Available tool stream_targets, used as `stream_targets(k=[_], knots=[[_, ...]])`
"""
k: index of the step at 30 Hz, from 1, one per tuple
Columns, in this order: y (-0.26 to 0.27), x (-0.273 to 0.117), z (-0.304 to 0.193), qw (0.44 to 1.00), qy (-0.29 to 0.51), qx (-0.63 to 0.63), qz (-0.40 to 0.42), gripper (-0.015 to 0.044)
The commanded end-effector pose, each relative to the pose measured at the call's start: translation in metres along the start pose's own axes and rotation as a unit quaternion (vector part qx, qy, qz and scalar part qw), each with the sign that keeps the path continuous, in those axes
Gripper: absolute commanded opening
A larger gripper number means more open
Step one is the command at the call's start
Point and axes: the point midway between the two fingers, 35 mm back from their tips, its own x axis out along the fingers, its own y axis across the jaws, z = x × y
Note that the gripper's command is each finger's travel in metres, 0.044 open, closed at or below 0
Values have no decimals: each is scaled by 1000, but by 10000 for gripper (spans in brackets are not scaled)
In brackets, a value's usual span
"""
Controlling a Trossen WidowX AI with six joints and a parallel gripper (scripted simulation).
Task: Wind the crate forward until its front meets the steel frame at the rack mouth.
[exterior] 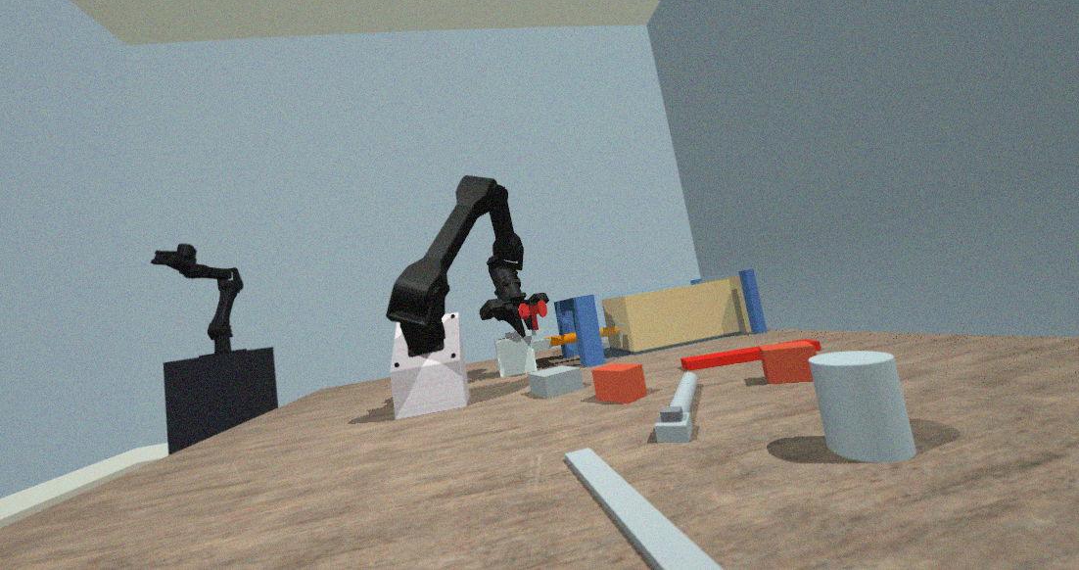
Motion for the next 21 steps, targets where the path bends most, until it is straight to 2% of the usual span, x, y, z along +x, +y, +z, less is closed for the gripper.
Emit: stream_targets(k=[1, 10, 15, 21], knots=[[0, 0, 0, 1000, 0, -1, -1, 210], [0, 0, 0, 1000, 0, -1, -1, 440], [-3, -15, -5, 1000, -26, 2, 3, 440], [-5, -95, -39, 986, -165, 4, 8, 440]])
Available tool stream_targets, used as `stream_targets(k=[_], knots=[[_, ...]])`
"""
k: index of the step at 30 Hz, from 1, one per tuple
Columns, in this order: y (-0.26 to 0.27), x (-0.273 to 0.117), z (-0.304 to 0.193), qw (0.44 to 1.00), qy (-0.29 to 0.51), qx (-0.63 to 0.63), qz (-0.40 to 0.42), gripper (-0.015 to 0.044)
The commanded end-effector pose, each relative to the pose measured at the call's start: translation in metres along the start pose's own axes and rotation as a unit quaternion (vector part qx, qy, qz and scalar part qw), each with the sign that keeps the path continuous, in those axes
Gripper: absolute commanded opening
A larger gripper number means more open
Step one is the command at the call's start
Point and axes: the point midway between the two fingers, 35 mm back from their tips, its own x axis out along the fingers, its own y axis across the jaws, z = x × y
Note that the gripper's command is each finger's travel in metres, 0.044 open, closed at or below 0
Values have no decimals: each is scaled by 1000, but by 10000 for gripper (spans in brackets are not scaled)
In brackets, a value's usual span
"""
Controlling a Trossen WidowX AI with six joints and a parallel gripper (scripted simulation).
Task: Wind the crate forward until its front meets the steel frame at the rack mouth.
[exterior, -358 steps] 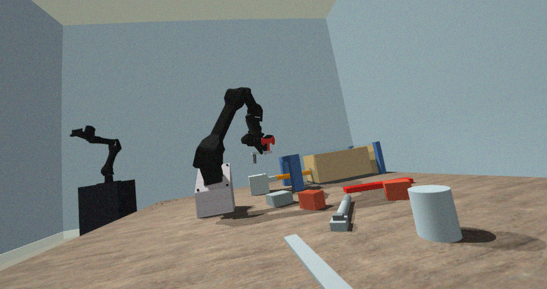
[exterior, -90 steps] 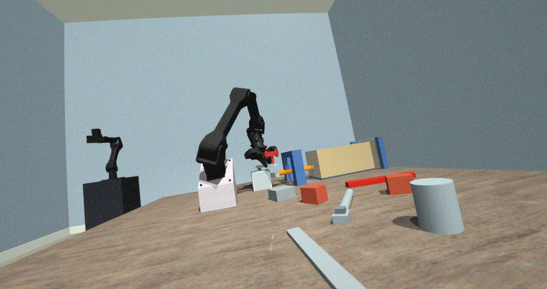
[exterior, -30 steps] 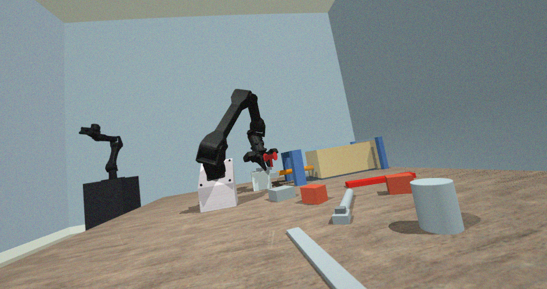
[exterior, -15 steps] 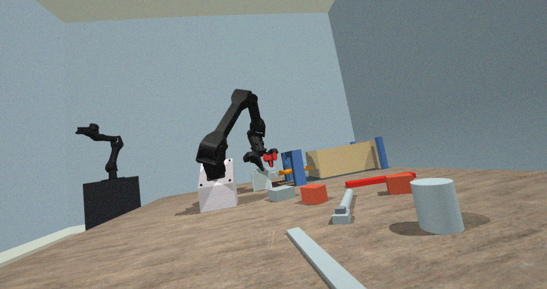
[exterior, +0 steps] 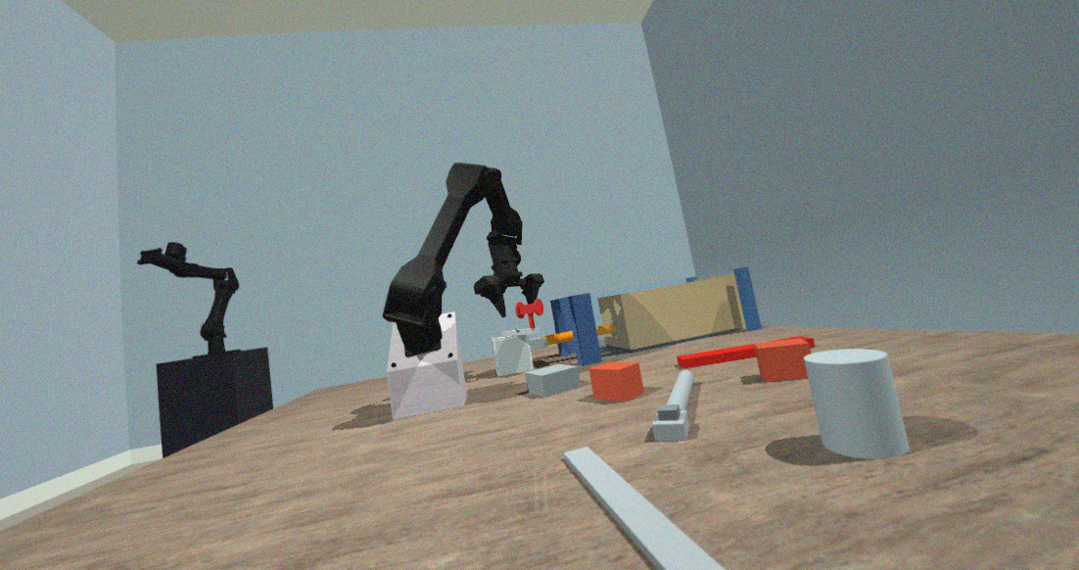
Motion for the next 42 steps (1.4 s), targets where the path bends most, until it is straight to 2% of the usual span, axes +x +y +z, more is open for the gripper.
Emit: stream_targets(k=[1, 3, 10, 13, 17, 20, 24, 27, 42], knots=[[1, -63, -17, 995, -97, 2, -13, 440], [3, -74, -21, 993, -115, 1, -14, 440], [1, -76, -24, 993, -113, 8, -23, 440], [0, -73, -24, 992, -114, 54, -17, 361], [-2, -62, -25, 969, -115, 219, 5, 256], [-3, -52, -26, 923, -113, 368, 25, 178], [-4, -39, -27, 826, -104, 551, 51, 72], [-4, -34, -28, 784, -99, 610, 59, 0], [-4, -33, -28, 781, -99, 614, 60, 0]])
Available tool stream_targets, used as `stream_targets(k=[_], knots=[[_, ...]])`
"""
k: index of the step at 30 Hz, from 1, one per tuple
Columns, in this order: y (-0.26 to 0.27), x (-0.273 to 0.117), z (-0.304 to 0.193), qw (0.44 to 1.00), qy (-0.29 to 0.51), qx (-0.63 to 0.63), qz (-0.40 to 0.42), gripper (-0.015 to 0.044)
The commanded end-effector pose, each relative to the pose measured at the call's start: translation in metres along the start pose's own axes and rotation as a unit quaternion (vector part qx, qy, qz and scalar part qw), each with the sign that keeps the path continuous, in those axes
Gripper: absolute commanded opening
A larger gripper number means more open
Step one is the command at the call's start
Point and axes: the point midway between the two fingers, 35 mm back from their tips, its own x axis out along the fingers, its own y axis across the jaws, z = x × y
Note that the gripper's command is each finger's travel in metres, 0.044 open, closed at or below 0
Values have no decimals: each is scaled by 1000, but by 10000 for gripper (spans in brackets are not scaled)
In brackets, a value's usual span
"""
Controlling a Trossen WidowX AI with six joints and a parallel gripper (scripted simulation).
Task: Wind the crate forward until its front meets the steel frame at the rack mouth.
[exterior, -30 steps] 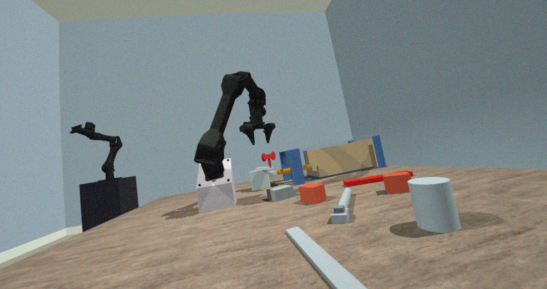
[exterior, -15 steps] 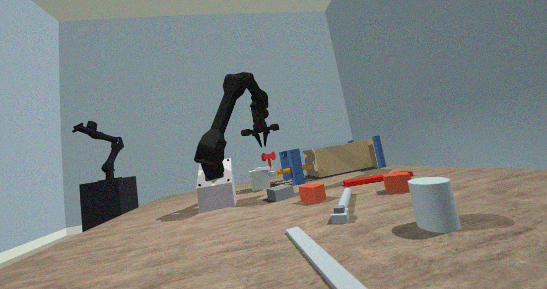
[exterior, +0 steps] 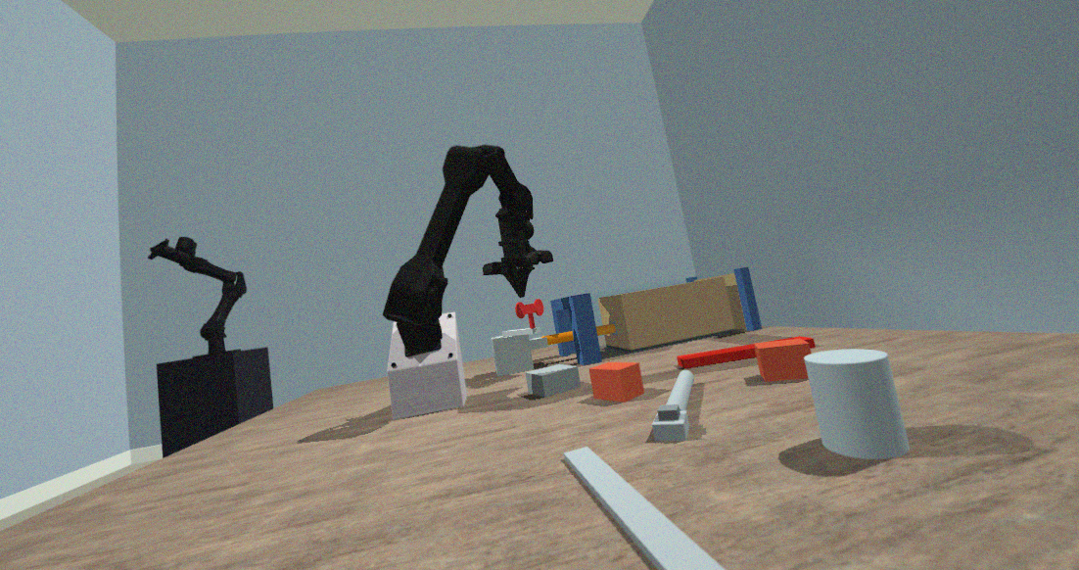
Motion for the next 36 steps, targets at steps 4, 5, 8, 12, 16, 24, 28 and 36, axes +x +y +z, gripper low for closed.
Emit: stream_targets(k=[4, 5, 8, 12, 16, 24, 28, 36], knots=[[0, 7, -2, 1000, 4, 5, -2, 0], [0, 9, -2, 1000, 4, 5, -2, 0], [0, 12, -2, 1000, 4, 5, -2, 0], [0, 13, -2, 1000, 4, 5, -2, 0], [-1, 13, -3, 1000, 4, 5, -2, 0], [-2, 12, -14, 1000, 4, 5, -2, 0], [-2, 12, -20, 1000, 4, 5, -2, 0], [-4, 13, -32, 1000, 5, 5, -2, 0]])
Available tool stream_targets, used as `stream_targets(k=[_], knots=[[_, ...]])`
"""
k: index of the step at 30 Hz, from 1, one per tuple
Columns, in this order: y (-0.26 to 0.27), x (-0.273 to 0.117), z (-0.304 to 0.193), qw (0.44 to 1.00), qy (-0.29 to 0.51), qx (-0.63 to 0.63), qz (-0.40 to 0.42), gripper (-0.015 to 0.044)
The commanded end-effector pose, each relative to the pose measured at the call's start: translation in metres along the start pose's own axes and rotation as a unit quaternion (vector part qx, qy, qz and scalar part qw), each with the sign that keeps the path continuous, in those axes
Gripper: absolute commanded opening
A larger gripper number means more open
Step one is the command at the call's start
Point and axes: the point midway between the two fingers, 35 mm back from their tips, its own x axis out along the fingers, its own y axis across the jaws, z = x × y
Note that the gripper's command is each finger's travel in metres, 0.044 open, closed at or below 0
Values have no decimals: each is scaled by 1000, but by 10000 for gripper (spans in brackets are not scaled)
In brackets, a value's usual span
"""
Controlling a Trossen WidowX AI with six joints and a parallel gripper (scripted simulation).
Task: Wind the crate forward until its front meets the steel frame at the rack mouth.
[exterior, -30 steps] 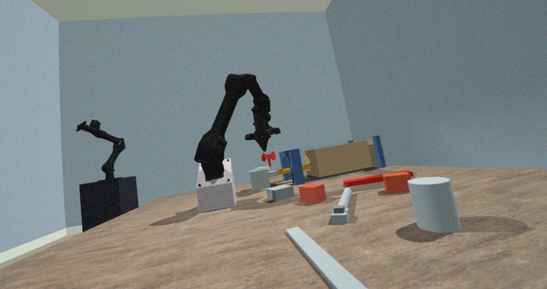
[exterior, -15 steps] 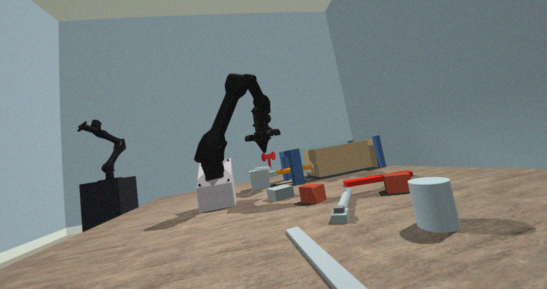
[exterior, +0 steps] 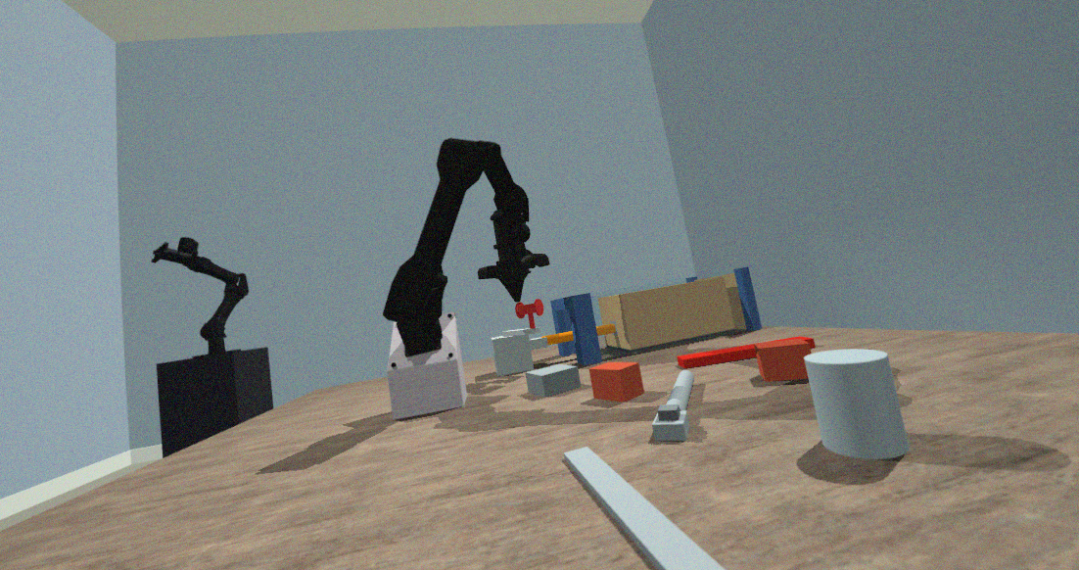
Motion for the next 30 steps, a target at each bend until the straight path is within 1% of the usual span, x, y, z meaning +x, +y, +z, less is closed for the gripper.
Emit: stream_targets(k=[1, 9, 14, 16, 21, 26, 30], knots=[[0, 3, -7, 1000, 4, 0, 0, 0], [0, -2, -6, 1000, 4, 0, 0, 0], [0, -41, -3, 1000, 4, 0, 1, 0], [0, -50, -3, 1000, 4, 0, 1, 0], [0, -47, -2, 1000, 4, 0, 1, 0], [3, -10, 21, 1000, 4, 0, 0, 0], [4, -7, 23, 1000, 4, 0, 0, 0]])
